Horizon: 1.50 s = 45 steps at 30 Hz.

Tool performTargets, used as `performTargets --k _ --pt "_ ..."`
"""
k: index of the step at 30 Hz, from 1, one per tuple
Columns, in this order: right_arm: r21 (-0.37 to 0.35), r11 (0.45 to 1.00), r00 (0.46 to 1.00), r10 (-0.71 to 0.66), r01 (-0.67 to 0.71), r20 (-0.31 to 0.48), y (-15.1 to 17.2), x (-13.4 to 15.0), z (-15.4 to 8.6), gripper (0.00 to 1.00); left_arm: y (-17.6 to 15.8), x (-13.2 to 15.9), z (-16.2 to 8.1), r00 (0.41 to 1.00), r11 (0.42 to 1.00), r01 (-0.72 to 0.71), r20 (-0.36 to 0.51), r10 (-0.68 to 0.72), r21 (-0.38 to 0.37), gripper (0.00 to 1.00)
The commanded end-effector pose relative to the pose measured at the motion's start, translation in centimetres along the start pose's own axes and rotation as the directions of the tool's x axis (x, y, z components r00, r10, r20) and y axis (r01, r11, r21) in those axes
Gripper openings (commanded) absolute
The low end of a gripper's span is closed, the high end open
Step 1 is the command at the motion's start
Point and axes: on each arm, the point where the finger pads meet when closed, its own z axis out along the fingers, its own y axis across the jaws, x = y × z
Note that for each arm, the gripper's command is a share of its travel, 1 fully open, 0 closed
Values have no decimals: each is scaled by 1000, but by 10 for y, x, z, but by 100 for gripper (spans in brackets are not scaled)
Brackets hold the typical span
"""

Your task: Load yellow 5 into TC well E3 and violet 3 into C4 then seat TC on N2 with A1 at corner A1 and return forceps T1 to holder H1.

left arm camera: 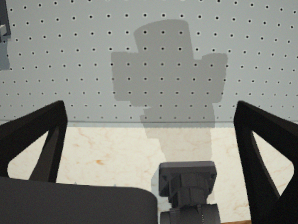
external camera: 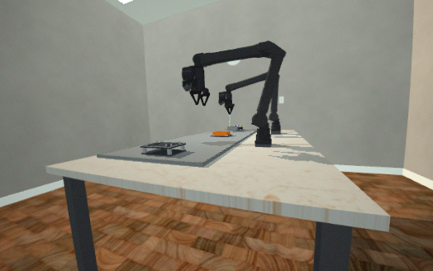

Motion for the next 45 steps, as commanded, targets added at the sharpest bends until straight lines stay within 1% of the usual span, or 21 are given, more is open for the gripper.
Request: performTargets --k 1,45 --pt "19 1000 999 6 -7 31 -2 -23 -19 9 2 -9 -14 999 1000 -1 36 1 -10 100" --pt "14 1000 999 6 -7 33 44 -69 -20 9 2 -9 -14 999 1000 -1 36 1 -10 100"
